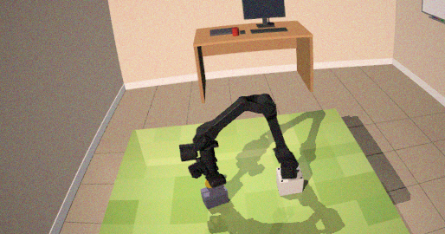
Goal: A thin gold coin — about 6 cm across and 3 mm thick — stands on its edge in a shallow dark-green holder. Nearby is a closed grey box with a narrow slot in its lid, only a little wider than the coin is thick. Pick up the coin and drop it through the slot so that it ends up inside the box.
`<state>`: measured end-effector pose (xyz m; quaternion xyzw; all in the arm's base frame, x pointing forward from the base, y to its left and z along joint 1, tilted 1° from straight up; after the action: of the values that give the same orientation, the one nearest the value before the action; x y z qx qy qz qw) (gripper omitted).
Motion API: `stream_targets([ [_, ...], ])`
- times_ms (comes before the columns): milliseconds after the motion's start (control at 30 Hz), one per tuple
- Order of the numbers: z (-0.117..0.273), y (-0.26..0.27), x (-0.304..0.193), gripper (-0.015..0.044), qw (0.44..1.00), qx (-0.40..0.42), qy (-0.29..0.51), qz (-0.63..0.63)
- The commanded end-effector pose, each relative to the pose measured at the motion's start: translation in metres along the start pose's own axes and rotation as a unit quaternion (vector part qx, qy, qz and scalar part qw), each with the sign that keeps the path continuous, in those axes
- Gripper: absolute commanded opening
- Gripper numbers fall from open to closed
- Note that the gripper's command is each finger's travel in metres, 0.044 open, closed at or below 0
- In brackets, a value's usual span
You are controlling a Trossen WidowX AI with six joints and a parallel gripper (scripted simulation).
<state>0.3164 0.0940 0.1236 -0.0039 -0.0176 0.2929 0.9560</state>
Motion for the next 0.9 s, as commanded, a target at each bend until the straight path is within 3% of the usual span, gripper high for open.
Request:
stream_targets([
  [0, -0.0027, 0.0001, 0.0002, 0.0, 1.0, 0.0, -0.001, 0.0],
  [567, -0.0123, -0.0004, 0.0, 0.0, 1.0, 0.0, -0.001, -0.002],
  [767, -0.0105, -0.0003, -0.0002, 0.0157, 1.0, 0.0, 0.0, -0.001],
  [867, -0.0105, -0.0003, -0.0002, 0.0161, 1.0, 0.0, 0.0, -0.001],
])
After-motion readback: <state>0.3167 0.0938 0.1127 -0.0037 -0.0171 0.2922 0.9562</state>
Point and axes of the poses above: the point midway between the two fingers, 35 mm back from their tips, its own z axis back along the fingers, its own y axis across the jaws, x = y × z, the point moved 6 cm from there along z, back along the fingers, and after that the axes turned 3 degrees about z, right-handed, at the moved point
